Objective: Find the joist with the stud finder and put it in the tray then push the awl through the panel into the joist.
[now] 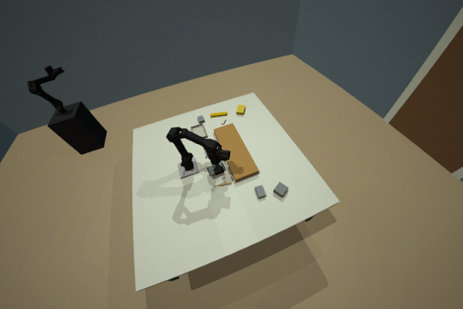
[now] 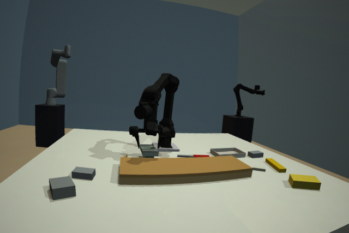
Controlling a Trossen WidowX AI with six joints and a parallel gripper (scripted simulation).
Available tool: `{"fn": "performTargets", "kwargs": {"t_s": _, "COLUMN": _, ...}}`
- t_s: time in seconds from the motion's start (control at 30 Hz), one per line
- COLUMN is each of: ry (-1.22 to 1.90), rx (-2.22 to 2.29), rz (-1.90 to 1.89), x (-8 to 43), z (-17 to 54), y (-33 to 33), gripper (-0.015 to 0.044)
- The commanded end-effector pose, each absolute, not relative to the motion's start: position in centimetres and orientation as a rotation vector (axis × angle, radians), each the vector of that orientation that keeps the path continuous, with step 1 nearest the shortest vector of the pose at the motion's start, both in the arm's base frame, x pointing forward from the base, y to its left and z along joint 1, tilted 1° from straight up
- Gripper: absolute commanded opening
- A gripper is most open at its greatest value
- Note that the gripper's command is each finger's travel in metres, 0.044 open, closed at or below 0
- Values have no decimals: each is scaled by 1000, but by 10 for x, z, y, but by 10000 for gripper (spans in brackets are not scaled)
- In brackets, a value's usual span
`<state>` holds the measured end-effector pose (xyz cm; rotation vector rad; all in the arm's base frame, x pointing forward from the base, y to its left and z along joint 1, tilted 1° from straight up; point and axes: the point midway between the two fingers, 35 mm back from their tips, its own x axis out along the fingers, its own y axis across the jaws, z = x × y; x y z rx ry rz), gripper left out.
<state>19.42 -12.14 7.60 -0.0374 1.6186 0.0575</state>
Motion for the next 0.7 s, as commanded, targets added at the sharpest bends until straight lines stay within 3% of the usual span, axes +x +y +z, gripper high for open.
{"fn": "performTargets", "kwargs": {"t_s": 0.0, "ry": 1626, "rx": -42, "rz": 59, "x": 193, "z": 68, "y": -121, "gripper": 440}}
{"fn": "performTargets", "kwargs": {"t_s": 0.23, "ry": 1626, "rx": -42, "rz": 59, "x": 192, "z": 59, "y": -121, "gripper": 440}}
{"fn": "performTargets", "kwargs": {"t_s": 0.37, "ry": 1626, "rx": -42, "rz": 59, "x": 192, "z": 59, "y": -121, "gripper": 335}}
{"fn": "performTargets", "kwargs": {"t_s": 0.67, "ry": 1626, "rx": -42, "rz": 59, "x": 192, "z": 59, "y": -121, "gripper": 275}}
